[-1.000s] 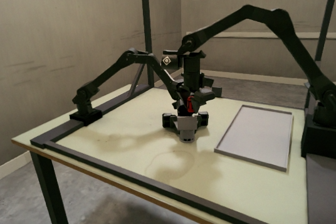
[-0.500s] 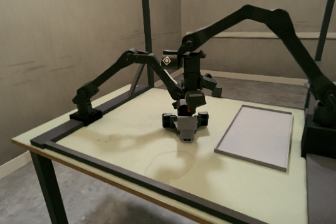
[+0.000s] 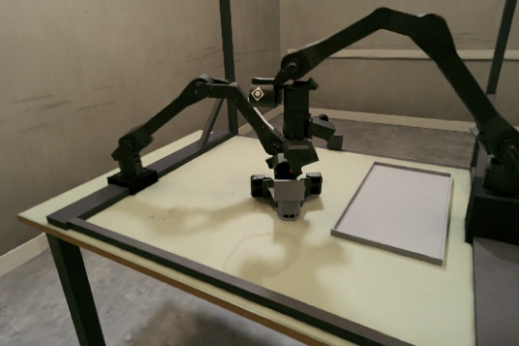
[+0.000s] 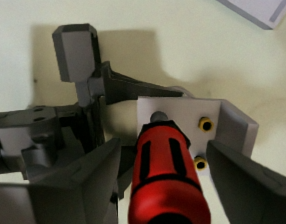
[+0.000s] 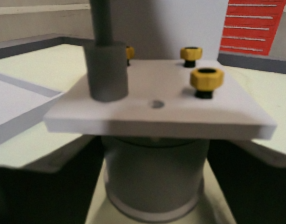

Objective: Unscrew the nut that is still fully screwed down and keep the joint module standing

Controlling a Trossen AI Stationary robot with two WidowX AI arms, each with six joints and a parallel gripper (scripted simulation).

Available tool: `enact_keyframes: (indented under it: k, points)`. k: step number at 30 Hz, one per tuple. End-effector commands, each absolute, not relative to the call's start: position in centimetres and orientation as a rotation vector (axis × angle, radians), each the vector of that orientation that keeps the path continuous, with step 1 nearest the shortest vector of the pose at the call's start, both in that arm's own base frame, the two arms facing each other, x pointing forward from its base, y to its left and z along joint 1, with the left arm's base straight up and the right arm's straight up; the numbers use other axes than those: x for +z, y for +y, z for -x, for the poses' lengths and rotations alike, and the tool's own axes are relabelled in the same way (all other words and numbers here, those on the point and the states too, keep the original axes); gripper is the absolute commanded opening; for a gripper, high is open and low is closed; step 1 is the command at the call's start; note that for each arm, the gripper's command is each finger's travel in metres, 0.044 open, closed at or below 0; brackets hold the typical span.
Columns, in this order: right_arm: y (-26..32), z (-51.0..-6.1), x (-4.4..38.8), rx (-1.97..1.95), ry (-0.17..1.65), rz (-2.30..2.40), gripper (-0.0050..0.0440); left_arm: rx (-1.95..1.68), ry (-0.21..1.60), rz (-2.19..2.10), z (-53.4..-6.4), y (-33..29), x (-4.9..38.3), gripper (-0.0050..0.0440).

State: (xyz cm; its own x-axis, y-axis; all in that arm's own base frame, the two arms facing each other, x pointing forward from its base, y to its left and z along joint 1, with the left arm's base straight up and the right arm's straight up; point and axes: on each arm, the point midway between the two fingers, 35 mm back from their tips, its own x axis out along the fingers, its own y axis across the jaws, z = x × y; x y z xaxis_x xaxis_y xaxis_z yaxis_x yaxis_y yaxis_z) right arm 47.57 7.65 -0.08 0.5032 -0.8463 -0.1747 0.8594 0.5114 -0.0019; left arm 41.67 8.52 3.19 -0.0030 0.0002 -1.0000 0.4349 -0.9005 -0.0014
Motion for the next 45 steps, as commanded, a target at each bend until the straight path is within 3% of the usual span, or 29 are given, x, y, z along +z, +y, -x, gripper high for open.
enact_keyframes:
  k: [1, 45]
  points:
    - [7.79, -48.1, 2.22, -1.028, 0.13, -0.133, 0.0245, -1.938, 0.445, -2.011, -42.21, 8.58, 4.58, 0.025]
    - [7.79, -48.1, 2.22, -1.028, 0.13, -0.133, 0.0245, -1.938, 0.445, -2.011, -42.2, 8.55, 4.81, 0.025]
